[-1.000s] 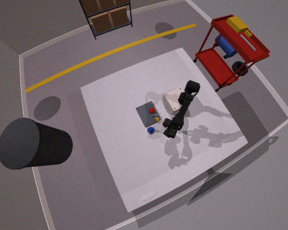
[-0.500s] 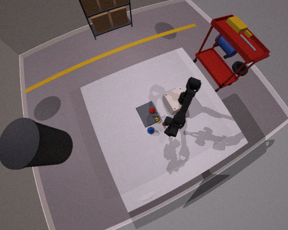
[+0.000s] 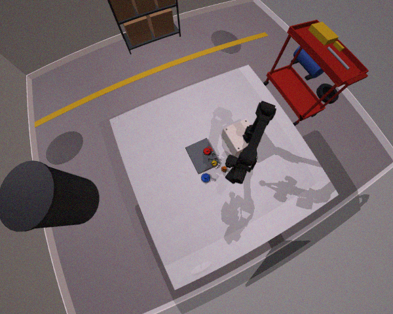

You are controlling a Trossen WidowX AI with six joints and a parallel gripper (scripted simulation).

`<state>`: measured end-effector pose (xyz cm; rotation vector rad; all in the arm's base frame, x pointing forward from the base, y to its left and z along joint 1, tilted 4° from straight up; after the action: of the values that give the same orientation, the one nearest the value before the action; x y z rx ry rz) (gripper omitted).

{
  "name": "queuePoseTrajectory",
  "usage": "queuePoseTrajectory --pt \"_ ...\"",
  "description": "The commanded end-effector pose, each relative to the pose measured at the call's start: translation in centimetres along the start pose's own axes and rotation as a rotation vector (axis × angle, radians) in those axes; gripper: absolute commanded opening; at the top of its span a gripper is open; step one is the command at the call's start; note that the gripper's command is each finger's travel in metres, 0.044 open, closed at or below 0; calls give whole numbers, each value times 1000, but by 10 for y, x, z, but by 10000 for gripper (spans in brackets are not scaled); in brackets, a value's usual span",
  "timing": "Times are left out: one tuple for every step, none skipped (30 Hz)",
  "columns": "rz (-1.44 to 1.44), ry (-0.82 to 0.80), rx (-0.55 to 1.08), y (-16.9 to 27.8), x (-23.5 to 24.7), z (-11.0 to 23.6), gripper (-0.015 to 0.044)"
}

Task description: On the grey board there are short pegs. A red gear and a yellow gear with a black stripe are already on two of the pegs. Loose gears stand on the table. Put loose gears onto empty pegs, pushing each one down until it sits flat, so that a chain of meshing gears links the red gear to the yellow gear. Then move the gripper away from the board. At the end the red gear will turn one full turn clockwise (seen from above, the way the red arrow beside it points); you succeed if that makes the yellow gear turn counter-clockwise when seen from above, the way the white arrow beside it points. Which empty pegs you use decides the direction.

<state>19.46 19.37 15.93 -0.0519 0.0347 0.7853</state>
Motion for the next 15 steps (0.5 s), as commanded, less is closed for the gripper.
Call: queuePoseTrajectory --pt "1 -11 1 0 0 6 0" --pt "1 -11 2 -1 0 6 0" --pt "2 -11 2 -2 0 6 0" --pt "2 -11 2 -3 0 5 0" --pt "2 -12 3 -4 0 5 0" --pt "2 -12 3 -6 0 4 0" --pt "3 -12 4 -8 0 3 0" --pt "3 -13 5 -10 0 2 0" --pt "3 -13 5 -12 0 2 0" --pt "3 -13 4 -14 -1 1 0" --pt "3 -13 4 -16 -1 0 0" --pt "3 -13 4 -18 -1 -1 0" --pt "3 -14 4 -20 -1 -2 0" --pt "3 -14 4 -22 -1 -2 0" --pt "3 -14 4 -24 -2 -3 0"
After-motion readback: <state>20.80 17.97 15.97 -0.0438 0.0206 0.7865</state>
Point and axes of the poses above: the point midway between the two fingers, 35 mm back from their tips, its own z axis back along the fingers, its own x axis across the jaws, y = z × x, the point moved 8 cm from there along z, back along the fingers, and after that the axes turned 14 degrees about z, right-handed, at the moved point
